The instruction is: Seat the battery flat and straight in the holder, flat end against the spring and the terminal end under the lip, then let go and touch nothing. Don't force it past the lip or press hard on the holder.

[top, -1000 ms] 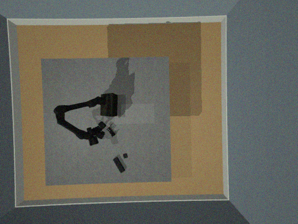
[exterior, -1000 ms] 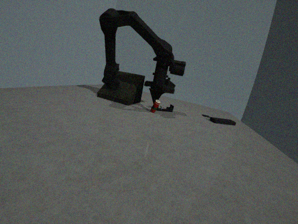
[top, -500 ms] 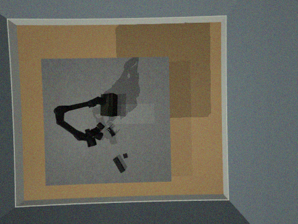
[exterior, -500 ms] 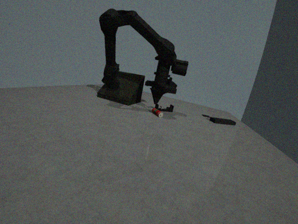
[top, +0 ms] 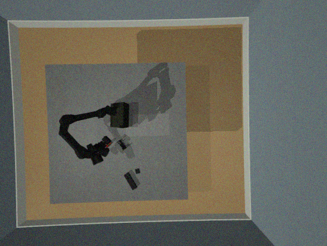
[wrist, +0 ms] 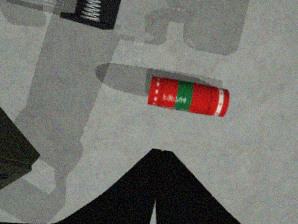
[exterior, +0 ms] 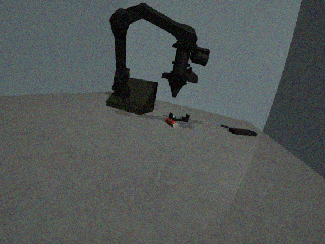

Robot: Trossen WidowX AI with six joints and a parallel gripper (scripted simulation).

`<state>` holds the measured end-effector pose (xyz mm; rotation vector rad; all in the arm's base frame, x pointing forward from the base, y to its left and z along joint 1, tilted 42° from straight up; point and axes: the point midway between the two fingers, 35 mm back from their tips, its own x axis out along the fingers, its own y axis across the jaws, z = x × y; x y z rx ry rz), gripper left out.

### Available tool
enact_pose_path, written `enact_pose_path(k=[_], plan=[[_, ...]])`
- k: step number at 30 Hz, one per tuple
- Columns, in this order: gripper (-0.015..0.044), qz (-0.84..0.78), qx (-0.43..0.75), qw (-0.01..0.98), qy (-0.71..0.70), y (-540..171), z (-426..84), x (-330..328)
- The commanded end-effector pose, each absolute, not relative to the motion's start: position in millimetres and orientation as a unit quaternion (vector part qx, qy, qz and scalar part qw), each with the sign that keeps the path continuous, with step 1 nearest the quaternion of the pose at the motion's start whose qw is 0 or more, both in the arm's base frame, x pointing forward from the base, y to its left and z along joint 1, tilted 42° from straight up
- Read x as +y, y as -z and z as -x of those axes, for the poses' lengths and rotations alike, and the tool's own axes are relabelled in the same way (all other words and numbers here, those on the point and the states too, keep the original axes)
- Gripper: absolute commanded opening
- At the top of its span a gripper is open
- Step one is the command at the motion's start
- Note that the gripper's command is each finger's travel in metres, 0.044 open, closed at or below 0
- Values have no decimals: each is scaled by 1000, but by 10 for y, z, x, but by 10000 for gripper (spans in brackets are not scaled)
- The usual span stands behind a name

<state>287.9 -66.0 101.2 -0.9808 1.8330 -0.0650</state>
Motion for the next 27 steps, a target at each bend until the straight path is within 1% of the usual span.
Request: enact_pose_path(k=[1,6,9,15,16,21,23,27], plan=[[0,404,760,509,29,-1043,-2886,-640],[0,406,760,506,27,-1016,-2876,-659],[79,363,755,538,89,-976,-2888,-715],[236,162,682,630,336,-806,-2913,-960],[247,126,661,638,374,-779,-2914,-1002],[247,-50,535,648,539,-653,-2907,-1204],[247,-74,515,646,559,-637,-2905,-1232],[247,-74,515,646,559,-637,-2905,-1232]])
